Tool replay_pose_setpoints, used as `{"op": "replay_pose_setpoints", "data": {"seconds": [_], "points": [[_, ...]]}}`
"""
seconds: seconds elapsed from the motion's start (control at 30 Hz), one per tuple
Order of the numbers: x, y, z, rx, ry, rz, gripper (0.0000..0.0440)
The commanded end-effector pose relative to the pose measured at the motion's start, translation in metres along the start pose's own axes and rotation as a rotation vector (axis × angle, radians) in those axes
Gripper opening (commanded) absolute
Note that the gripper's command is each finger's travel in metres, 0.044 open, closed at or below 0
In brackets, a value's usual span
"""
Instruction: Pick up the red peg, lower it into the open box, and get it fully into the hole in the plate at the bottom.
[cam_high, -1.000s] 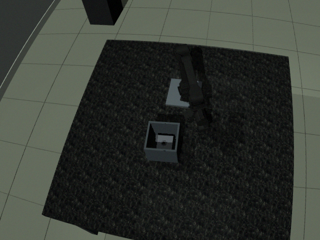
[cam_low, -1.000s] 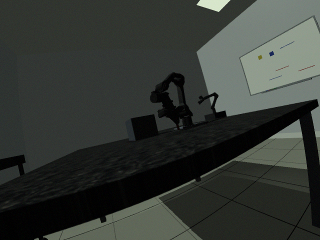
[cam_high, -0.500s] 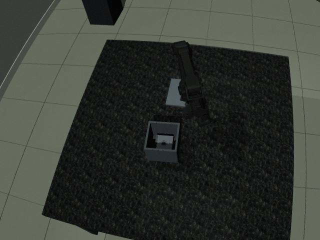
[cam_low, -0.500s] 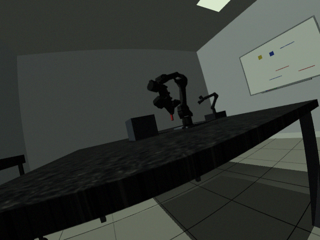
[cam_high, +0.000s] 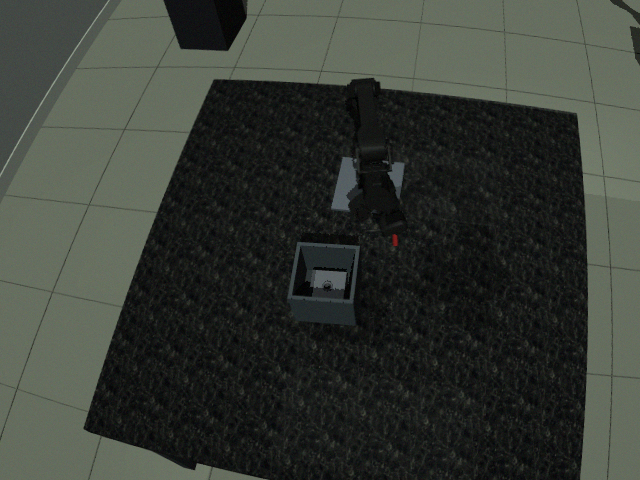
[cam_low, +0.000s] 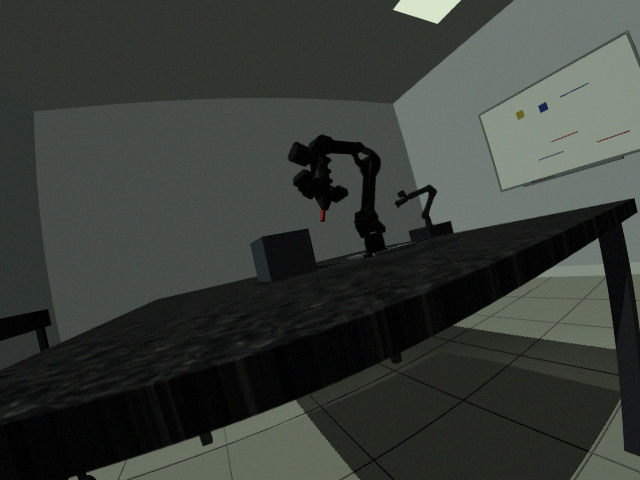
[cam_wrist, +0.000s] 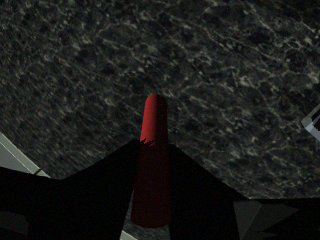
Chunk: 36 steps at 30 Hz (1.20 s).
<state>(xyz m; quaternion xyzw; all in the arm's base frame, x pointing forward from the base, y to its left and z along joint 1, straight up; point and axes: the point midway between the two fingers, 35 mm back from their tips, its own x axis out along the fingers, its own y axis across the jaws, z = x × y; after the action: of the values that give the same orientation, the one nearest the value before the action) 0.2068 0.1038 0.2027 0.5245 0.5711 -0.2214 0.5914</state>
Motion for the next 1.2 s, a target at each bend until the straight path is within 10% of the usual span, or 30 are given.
{"op": "replay_pose_setpoints", "data": {"seconds": [0.0,1.17], "points": [[-0.011,0.003,0.011,0.002,-0.043,0.014,0.0000],[-0.032,0.012,0.128,0.164,-0.207,-0.077,0.0000]]}}
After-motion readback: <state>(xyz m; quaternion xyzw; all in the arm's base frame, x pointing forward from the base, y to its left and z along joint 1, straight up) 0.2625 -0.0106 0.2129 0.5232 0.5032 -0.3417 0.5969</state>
